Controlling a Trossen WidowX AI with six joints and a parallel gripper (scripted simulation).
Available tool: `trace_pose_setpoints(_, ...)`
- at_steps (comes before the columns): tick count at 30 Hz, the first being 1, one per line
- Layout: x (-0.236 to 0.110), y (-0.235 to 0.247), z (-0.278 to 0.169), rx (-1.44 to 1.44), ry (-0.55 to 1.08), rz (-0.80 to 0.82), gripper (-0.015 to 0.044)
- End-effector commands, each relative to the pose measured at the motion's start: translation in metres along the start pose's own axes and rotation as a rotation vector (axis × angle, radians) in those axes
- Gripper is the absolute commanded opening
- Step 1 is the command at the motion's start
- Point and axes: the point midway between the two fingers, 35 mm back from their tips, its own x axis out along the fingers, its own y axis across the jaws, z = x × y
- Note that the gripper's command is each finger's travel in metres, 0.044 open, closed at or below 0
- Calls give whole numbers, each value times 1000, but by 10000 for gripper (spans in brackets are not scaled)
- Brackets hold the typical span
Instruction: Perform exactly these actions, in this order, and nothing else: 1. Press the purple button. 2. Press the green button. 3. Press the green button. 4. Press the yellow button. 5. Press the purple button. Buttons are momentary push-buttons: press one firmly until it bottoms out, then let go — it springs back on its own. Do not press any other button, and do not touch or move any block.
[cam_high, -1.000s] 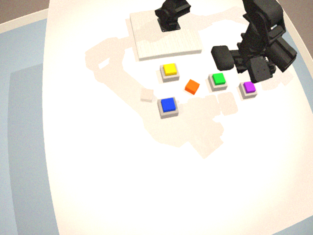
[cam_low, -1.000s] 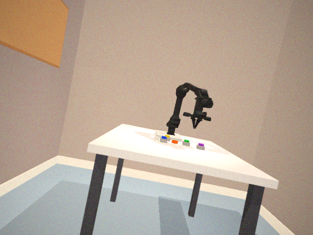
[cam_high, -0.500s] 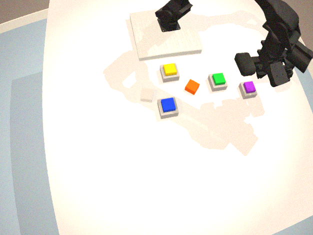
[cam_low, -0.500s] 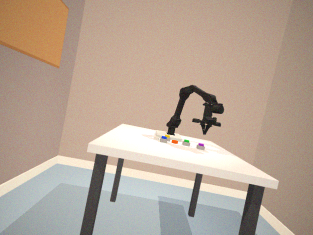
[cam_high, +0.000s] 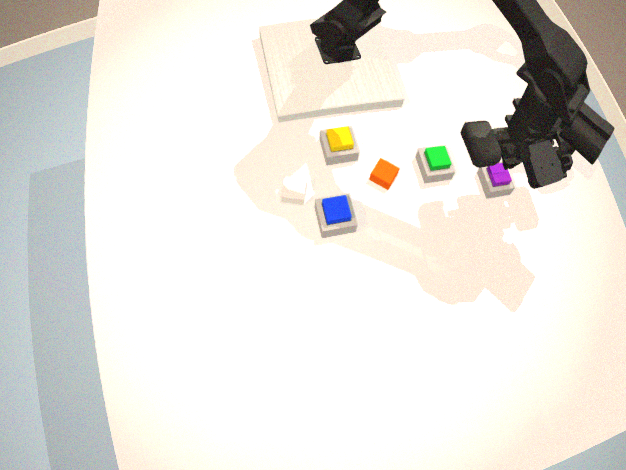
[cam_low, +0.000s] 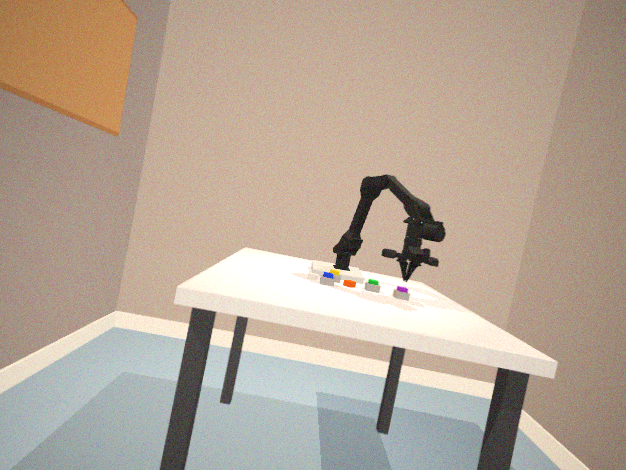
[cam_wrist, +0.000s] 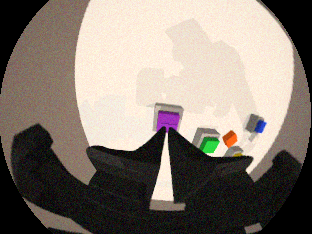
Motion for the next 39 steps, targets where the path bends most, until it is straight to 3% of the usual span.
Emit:
trace_pose_setpoints(1, 12, -2, -2, 0, 8, -13, 20)
trace_pose_setpoints(12, 28, -3, -3, 0, 8, -13, 20)
trace_pose_setpoints(39, 29, -3, -3, 0, 8, -13, 20)
